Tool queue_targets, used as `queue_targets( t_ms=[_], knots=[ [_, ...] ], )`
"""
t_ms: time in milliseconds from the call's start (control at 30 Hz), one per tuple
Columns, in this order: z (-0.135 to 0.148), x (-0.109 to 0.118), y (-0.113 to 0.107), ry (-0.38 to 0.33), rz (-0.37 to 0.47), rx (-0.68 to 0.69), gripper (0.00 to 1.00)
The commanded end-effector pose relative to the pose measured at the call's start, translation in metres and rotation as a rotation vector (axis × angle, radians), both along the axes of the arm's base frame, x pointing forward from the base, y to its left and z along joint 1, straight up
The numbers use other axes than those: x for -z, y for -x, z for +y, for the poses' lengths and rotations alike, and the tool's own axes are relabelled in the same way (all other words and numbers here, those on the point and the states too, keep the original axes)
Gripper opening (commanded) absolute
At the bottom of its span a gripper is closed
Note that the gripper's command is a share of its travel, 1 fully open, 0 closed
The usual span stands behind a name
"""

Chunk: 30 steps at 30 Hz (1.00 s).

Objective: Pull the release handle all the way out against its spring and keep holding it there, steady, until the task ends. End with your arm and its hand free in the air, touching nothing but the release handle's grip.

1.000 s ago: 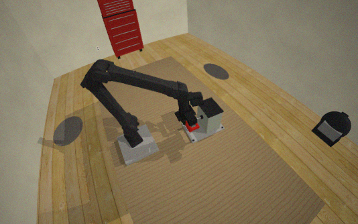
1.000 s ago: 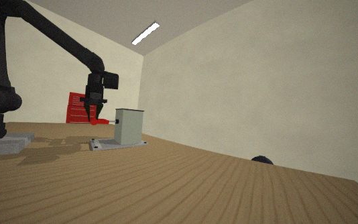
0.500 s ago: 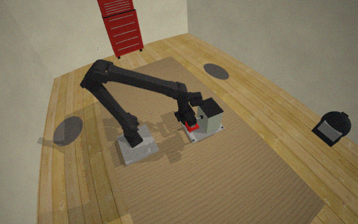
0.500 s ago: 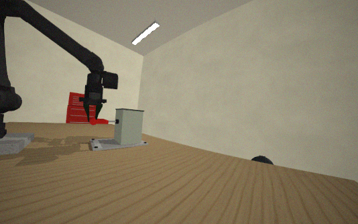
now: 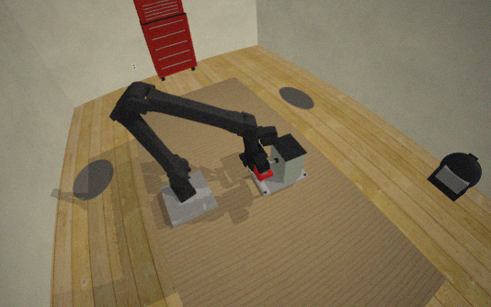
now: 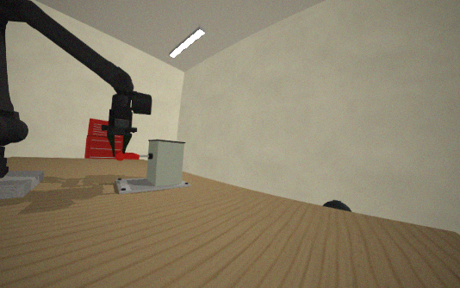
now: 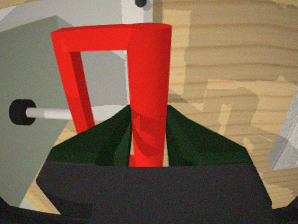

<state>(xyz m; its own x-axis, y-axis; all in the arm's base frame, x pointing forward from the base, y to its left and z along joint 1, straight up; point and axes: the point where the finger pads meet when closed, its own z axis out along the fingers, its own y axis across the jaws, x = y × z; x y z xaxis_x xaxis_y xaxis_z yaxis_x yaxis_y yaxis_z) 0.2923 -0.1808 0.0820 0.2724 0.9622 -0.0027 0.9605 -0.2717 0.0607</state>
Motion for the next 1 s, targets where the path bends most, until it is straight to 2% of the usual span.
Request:
queue_targets(
  t_ms=[0, 533, 967],
  knots=[
    [0.003, 0.005, 0.028, -0.024, 0.064, 0.022, 0.0],
    [0.004, 0.005, 0.03, -0.024, 0.064, 0.022, 0.0],
    [0.011, 0.004, 0.055, -0.024, 0.064, 0.022, 0.0]
  ],
)
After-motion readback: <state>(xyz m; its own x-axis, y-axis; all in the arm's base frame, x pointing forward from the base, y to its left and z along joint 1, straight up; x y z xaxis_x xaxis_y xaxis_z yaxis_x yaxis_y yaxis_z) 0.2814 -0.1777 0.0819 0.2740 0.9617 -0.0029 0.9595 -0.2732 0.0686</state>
